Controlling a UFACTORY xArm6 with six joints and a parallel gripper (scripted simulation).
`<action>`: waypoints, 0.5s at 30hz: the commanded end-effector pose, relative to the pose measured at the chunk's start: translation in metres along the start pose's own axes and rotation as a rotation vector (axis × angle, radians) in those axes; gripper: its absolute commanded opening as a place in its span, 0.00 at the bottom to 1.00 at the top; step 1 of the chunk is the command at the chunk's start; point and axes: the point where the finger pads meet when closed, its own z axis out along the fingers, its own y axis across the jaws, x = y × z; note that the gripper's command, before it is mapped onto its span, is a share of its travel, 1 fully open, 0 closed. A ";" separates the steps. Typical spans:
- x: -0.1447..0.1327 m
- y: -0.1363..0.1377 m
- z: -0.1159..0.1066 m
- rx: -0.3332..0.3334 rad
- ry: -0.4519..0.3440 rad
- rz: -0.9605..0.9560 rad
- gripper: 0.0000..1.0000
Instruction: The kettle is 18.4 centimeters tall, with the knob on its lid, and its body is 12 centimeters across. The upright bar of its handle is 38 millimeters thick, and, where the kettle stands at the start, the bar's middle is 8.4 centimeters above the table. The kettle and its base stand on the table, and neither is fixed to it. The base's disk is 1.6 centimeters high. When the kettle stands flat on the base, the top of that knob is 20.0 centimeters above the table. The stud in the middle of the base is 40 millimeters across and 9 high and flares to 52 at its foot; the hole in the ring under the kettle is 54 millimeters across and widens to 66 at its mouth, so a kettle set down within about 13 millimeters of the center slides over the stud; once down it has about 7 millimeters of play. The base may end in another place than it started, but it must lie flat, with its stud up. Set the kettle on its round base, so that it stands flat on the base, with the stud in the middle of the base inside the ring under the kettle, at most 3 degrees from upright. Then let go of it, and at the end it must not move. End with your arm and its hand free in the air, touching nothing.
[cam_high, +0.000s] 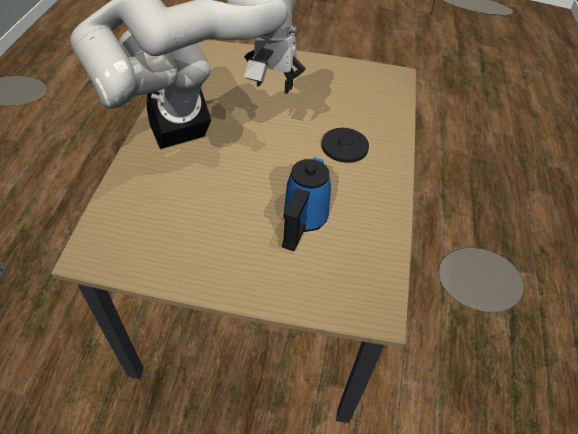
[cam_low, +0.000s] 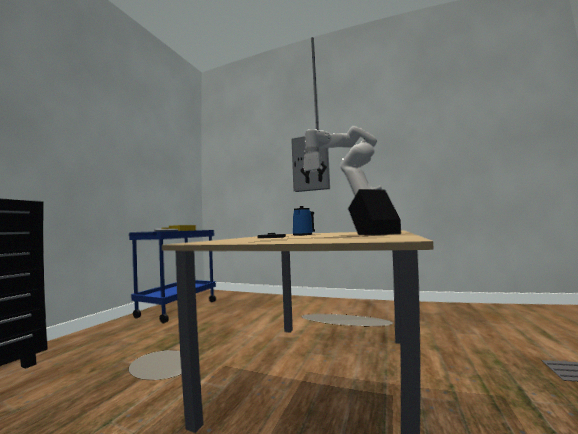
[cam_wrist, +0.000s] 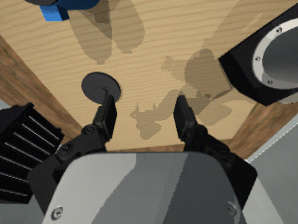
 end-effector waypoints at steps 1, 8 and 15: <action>0.017 -0.014 -0.001 0.000 -0.004 0.001 0.81; 0.056 -0.044 -0.001 0.000 -0.004 0.001 0.81; 0.088 -0.068 -0.001 0.000 -0.004 0.001 0.81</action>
